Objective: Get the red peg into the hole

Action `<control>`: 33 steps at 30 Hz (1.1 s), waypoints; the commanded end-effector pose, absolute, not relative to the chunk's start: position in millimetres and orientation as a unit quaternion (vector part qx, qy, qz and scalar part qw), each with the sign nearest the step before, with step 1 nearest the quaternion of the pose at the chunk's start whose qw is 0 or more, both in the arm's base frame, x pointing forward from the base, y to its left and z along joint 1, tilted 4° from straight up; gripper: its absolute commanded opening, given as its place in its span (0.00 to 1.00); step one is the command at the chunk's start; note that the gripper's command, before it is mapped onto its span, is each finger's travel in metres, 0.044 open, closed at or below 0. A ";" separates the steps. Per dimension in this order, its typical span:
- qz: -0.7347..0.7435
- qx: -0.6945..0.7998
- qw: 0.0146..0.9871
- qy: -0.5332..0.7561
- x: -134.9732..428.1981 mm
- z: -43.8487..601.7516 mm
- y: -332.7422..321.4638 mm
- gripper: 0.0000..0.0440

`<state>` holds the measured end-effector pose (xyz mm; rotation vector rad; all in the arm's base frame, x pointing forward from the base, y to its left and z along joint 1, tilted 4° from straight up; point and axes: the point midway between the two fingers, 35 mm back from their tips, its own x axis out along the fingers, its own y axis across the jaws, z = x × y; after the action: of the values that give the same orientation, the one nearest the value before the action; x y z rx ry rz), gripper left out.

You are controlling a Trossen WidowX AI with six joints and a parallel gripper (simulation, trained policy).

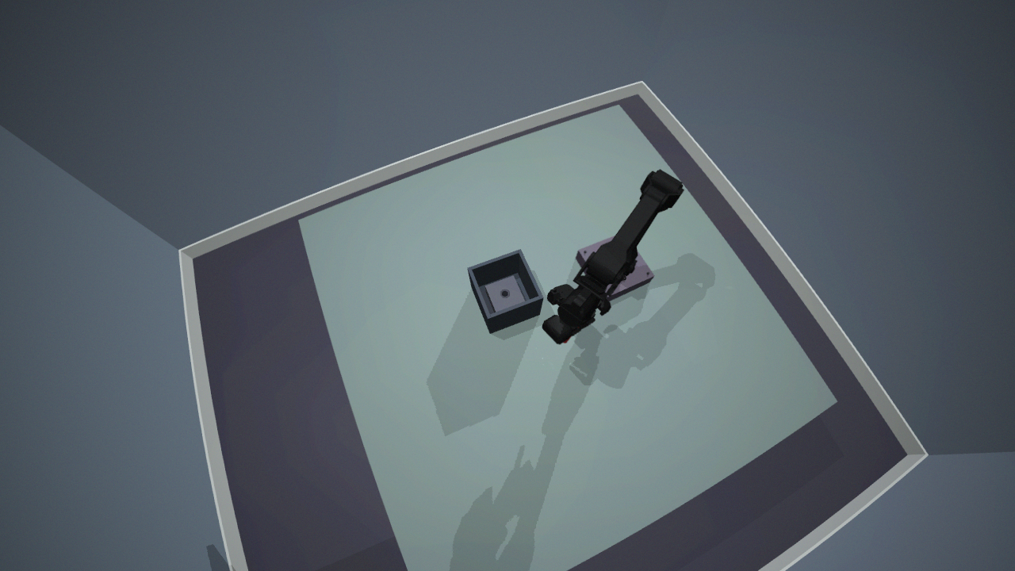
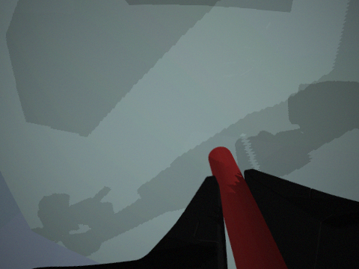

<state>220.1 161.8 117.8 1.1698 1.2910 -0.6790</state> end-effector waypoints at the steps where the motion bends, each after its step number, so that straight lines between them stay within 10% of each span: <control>1: -0.284 0.508 0.606 0.542 228.3 132.9 154.6 0.00; 33: -0.365 0.496 0.626 0.477 279.8 161.0 50.6 0.00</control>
<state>276.2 56.0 162.5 1.1500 1.0931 -0.8228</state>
